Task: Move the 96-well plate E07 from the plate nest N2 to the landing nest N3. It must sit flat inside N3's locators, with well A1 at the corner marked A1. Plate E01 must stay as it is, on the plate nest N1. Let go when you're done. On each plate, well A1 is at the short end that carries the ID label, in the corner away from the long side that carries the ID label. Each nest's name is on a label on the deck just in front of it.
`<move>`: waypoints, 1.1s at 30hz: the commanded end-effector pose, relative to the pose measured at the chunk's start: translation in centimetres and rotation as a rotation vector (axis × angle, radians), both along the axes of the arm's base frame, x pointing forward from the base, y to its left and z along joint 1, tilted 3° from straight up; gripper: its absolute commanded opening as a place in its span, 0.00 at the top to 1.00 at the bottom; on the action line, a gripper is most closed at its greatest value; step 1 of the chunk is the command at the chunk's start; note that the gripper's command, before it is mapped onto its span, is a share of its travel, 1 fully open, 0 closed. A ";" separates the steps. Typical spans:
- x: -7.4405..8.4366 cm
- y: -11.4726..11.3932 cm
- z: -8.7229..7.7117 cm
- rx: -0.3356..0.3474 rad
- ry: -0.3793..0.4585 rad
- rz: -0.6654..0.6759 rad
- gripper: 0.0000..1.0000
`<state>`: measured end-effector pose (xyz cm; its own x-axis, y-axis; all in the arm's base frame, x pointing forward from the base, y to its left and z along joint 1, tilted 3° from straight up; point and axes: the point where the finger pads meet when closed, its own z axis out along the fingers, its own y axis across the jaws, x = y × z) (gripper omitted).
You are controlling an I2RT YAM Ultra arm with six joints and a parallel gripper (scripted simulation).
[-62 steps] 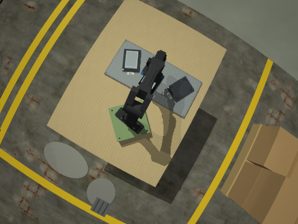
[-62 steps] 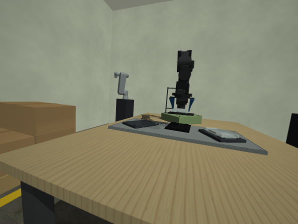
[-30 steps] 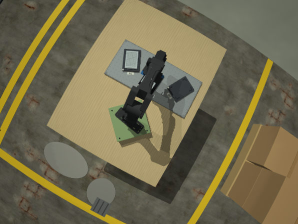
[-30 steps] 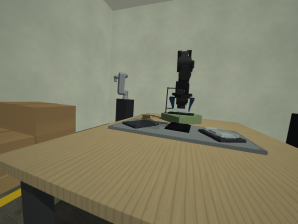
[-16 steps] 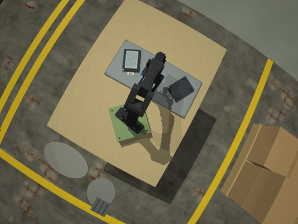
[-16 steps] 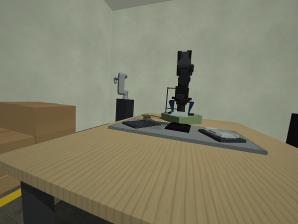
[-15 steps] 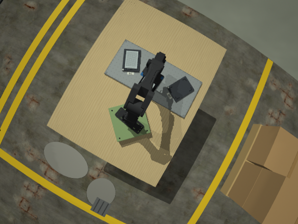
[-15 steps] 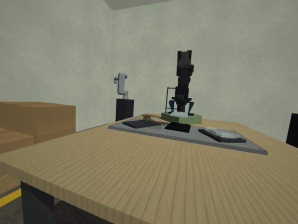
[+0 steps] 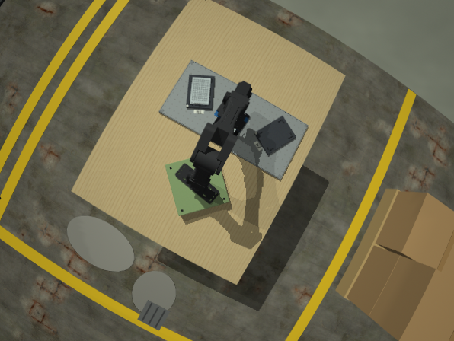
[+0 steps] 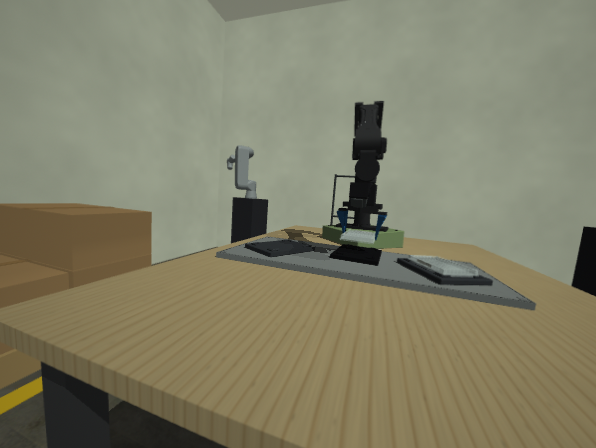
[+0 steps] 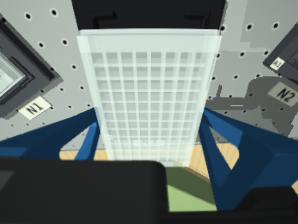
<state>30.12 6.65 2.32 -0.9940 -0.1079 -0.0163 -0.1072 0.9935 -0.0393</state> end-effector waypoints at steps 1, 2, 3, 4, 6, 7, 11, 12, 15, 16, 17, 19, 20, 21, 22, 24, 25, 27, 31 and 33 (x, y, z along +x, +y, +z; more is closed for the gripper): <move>0.8 0.2 0.0 0.008 -0.035 0.000 1.00; 0.9 0.2 -0.2 0.008 -0.035 0.000 1.00; 0.9 0.2 -0.2 0.008 -0.035 0.000 1.00; 0.9 0.2 -0.2 0.008 -0.035 0.000 1.00; 0.9 0.2 -0.5 0.008 -0.035 0.000 1.00; 0.9 0.2 -0.7 0.008 -0.035 0.000 1.00; 0.9 0.1 -1.3 0.008 -0.035 0.000 1.00; 1.0 0.1 -1.5 0.008 -0.035 0.000 1.00; 1.0 0.1 -2.0 0.008 -0.035 0.000 1.00; 1.0 0.1 -2.2 0.008 -0.035 0.000 1.00; 1.0 0.1 -2.2 0.008 -0.035 0.000 1.00; 1.0 0.1 -2.2 0.008 -0.035 0.000 1.00; 1.0 0.1 -2.2 0.008 -0.035 0.000 1.00; 1.0 0.1 -2.2 0.008 -0.035 0.000 1.00; 1.0 0.1 -2.2 0.008 -0.035 0.000 1.00; 1.0 0.1 -2.2 0.008 -0.035 0.000 1.00; 1.0 0.1 -2.2 0.008 -0.035 0.000 1.00; 1.0 0.1 -2.2 0.008 -0.035 0.000 1.00; 0.9 0.1 -2.2 0.008 -0.035 0.000 1.00; 0.9 0.1 -2.2 0.008 -0.035 0.000 1.00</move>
<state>30.70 6.68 -0.15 -0.9935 -0.1079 -0.0369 -0.1065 0.9936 -0.0367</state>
